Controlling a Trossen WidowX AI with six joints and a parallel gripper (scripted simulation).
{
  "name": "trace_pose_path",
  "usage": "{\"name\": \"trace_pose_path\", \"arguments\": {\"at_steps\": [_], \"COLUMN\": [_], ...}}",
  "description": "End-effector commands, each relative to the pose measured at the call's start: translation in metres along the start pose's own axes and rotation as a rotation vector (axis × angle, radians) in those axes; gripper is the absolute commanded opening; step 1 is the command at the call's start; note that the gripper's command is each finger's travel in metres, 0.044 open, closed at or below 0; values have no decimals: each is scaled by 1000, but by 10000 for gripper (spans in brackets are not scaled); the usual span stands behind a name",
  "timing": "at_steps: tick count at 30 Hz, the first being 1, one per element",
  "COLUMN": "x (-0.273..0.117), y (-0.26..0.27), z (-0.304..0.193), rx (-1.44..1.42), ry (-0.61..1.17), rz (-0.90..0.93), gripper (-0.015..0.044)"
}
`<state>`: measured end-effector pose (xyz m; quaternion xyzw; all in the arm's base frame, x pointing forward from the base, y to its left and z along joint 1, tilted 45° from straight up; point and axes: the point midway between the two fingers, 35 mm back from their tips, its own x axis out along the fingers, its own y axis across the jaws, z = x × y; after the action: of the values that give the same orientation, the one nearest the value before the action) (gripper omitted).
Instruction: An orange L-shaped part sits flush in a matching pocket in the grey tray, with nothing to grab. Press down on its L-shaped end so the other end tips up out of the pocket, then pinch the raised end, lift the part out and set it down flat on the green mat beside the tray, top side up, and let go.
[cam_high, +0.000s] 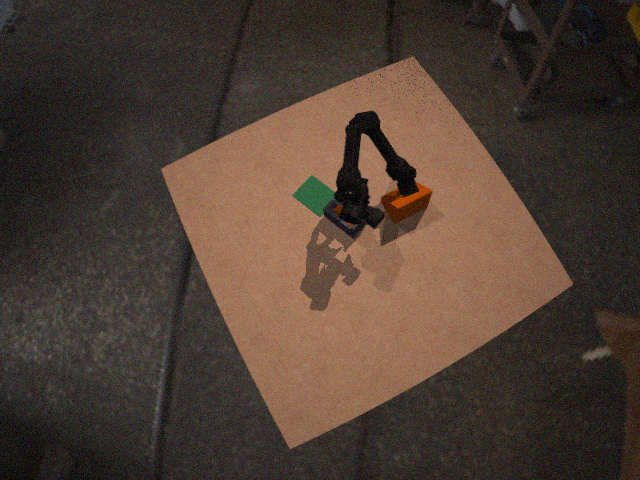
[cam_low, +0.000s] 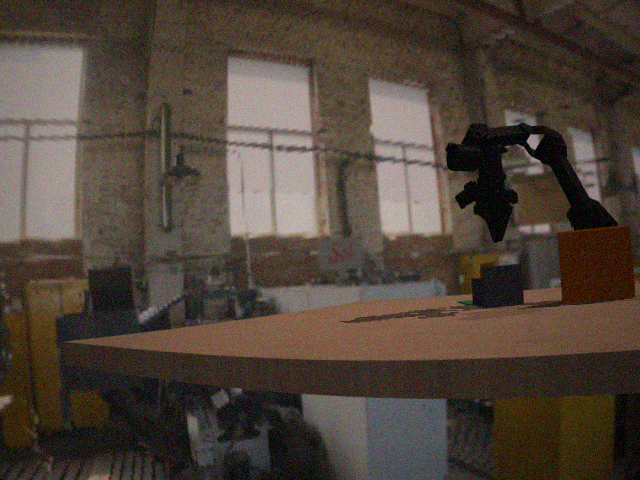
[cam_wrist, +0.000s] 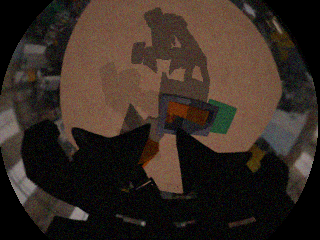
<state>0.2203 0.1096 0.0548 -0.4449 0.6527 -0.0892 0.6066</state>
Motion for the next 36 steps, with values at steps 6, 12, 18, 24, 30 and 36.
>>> {"name": "trace_pose_path", "arguments": {"at_steps": [6,12,18,24,30,36], "x": [-1,-3,-3,-3,-3,3], "y": [-17,-51,-78,-78,-78,-78], "z": [5,9,10,10,10,10], "rx": [368,1058,1576,1576,1576,1576], "ry": [-1,0,0,0,0,0], "rz": [3,4,0,0,0,0], "gripper": [280,280,280,280,280,280]}}
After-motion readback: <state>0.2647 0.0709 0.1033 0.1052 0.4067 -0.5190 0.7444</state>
